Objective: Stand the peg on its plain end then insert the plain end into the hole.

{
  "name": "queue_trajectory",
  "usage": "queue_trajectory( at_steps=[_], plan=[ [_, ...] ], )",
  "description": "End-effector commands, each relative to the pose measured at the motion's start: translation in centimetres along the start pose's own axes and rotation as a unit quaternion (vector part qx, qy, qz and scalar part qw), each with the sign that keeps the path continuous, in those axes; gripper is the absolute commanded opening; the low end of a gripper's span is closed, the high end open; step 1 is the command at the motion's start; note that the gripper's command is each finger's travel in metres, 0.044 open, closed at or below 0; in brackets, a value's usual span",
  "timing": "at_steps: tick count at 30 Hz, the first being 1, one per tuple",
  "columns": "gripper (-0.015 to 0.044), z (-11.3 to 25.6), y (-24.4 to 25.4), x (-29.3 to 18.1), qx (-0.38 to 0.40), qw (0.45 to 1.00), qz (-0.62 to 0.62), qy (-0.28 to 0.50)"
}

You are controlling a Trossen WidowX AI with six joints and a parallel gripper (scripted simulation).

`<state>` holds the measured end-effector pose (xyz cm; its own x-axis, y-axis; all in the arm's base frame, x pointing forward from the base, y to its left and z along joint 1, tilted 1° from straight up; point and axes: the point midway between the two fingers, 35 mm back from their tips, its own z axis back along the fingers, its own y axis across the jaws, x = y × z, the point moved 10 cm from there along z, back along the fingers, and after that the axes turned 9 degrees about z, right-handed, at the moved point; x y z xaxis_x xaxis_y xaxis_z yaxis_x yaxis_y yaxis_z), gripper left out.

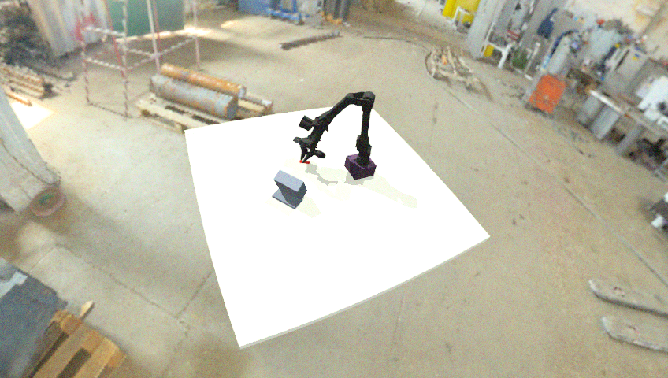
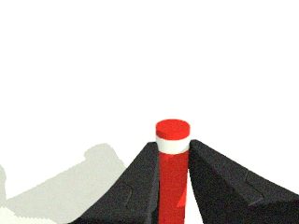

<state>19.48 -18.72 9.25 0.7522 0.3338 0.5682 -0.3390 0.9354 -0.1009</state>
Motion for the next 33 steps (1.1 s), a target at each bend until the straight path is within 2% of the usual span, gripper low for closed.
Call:
queue_trajectory(
  at_steps=[1,33],
  plan=[
    [0.0049,0.3,0.1,-0.4,-0.004,1.000,0.002,-0.018],
    [0.0049,1.5,0.7,-4.5,-0.025,0.988,0.003,-0.153]
  ],
)
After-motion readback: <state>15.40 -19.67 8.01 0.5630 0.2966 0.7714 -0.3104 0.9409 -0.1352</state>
